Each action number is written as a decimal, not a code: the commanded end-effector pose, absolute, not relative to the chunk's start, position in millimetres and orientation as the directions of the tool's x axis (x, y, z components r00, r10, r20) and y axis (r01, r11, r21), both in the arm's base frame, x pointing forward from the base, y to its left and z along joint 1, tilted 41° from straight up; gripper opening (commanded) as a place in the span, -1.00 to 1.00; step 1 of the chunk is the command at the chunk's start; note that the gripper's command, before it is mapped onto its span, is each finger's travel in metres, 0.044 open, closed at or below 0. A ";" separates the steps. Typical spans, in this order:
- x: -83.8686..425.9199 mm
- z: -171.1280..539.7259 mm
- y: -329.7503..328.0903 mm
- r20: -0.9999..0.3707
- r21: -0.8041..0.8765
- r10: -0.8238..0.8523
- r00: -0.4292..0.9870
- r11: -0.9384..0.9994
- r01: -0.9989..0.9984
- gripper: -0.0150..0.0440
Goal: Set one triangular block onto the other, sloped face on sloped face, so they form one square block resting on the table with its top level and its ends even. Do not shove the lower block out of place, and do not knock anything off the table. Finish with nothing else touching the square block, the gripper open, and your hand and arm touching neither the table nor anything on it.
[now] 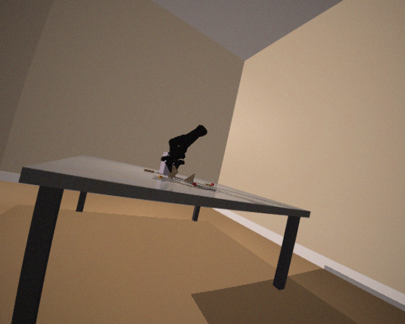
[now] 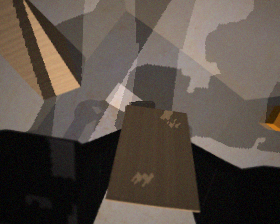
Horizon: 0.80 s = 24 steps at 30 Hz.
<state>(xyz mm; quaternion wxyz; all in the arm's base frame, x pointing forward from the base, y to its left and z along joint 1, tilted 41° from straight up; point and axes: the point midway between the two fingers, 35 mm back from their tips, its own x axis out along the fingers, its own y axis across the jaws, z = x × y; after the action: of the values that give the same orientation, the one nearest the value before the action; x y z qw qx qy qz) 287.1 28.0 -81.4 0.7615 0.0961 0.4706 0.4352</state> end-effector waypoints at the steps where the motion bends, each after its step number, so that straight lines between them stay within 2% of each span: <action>1: 280.5 -82.9 24.0 -0.569 0.556 0.778 0.264 0.602 -0.573 -0.49; 14: 260.3 -94.5 15.6 -0.335 0.556 0.792 0.510 0.603 -0.572 -0.49; 15: 264.4 -94.0 16.2 -0.382 0.552 0.794 0.473 0.607 -0.572 -0.40; 24: 264.4 -94.0 16.2 -0.382 0.552 0.794 0.473 0.607 -0.572 0.40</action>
<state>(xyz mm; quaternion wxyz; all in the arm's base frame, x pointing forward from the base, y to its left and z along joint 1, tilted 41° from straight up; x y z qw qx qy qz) 264.3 16.6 -93.5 0.8396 0.1781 0.3119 0.4075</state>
